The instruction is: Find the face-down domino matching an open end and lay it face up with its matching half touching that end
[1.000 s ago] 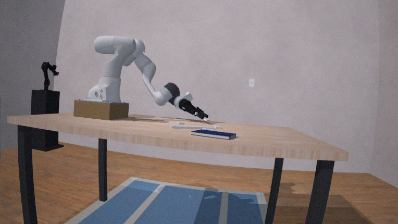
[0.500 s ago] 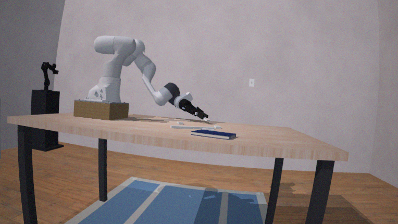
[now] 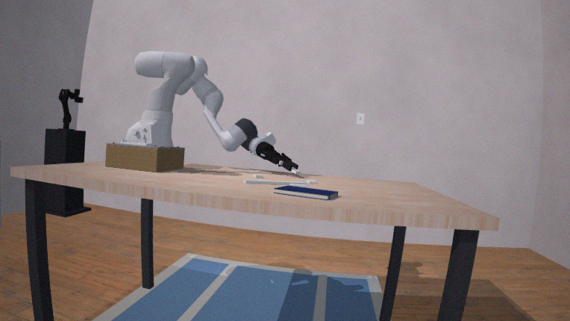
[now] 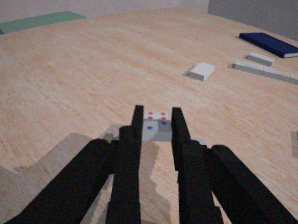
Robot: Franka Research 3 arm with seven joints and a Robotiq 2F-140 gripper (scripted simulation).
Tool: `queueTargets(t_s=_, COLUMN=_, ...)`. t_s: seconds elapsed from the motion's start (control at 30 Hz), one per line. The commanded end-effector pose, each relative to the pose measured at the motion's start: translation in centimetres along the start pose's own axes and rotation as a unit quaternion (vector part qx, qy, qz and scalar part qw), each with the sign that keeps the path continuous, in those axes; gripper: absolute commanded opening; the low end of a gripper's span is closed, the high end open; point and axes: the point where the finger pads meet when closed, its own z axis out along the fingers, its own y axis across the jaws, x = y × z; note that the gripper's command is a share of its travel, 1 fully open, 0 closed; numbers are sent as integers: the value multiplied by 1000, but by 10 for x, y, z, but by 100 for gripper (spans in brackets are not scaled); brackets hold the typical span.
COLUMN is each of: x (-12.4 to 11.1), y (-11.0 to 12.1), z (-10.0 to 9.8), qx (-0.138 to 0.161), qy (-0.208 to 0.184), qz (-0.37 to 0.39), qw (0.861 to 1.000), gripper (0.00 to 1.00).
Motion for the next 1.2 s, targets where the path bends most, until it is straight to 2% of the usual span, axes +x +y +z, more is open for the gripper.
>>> queueTargets(t_s=0.0, x=-1, y=0, z=-1, qx=0, qy=0, qz=3, qw=1000, gripper=22)
queueTargets(t_s=1.17, x=-13, y=0, z=2, qx=0, qy=0, qz=3, qw=1000, gripper=22)
